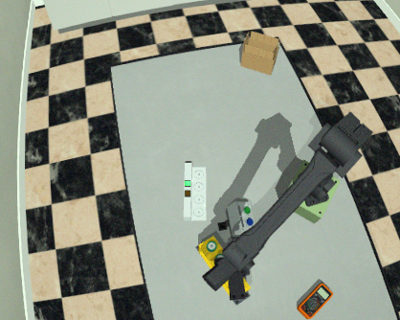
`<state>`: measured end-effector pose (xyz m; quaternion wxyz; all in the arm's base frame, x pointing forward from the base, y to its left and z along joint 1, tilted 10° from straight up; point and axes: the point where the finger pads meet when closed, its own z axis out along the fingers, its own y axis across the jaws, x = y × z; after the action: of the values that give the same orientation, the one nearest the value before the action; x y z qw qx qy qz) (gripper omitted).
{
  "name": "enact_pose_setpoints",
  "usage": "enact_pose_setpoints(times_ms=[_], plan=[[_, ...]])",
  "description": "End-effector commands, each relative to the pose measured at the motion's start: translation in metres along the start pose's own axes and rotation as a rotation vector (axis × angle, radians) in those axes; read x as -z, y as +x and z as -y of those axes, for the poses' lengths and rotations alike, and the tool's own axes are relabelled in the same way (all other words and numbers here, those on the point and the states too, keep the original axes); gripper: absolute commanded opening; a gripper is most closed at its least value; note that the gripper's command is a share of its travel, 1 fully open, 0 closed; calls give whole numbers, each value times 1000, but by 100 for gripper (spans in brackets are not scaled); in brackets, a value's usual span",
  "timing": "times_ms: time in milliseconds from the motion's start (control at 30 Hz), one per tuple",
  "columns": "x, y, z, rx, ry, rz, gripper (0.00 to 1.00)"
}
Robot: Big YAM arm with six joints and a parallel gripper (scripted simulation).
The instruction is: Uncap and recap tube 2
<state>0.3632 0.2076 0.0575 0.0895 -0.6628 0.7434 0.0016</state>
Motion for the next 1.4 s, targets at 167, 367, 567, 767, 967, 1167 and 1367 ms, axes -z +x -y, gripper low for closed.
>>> enact_pose_setpoints(times_ms=[167,367,567,767,967,1167,1367], plan=[[8,-9,11,16,21,19,0],[8,-14,17,-145,17,22,0],[8,-15,17,-442,17,25,0],[8,-16,17,-689,15,29,0],[7,-16,16,-938,11,30,0],[8,-17,16,-1236,6,34,0],[8,-18,15,-1432,3,35,0]])
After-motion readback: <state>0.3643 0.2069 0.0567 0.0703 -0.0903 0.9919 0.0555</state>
